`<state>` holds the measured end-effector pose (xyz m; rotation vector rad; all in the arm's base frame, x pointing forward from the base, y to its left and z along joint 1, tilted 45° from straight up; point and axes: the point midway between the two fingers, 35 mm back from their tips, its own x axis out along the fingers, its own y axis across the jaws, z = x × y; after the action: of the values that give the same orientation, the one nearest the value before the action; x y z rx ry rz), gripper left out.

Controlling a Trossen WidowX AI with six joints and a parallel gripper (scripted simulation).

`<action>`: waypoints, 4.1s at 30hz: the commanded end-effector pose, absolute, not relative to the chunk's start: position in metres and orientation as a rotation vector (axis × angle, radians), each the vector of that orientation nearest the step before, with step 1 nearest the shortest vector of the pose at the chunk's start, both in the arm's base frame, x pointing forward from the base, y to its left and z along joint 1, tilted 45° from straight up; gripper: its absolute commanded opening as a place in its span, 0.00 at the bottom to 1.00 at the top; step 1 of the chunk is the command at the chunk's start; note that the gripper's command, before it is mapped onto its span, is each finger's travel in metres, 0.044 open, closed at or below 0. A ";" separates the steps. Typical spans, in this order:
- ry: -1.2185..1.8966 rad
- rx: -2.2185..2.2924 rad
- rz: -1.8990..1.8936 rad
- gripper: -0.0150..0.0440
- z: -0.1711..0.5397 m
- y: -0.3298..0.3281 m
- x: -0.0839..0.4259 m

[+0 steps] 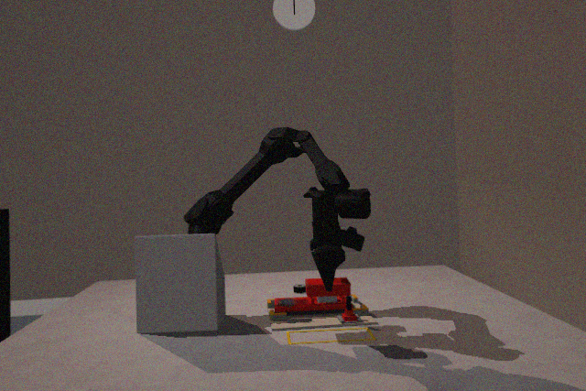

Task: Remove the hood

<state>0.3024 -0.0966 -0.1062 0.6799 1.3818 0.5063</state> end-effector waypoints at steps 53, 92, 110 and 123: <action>1.378 0.672 0.504 0.25 -0.132 -0.075 0.310; 1.378 0.674 0.506 0.25 -0.149 -0.058 0.313; 1.377 0.675 0.508 0.25 -0.157 -0.050 0.313; 1.377 0.676 0.509 0.25 -0.161 -0.045 0.314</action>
<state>0.3136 -0.0456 -0.1601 0.6680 1.3807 0.5109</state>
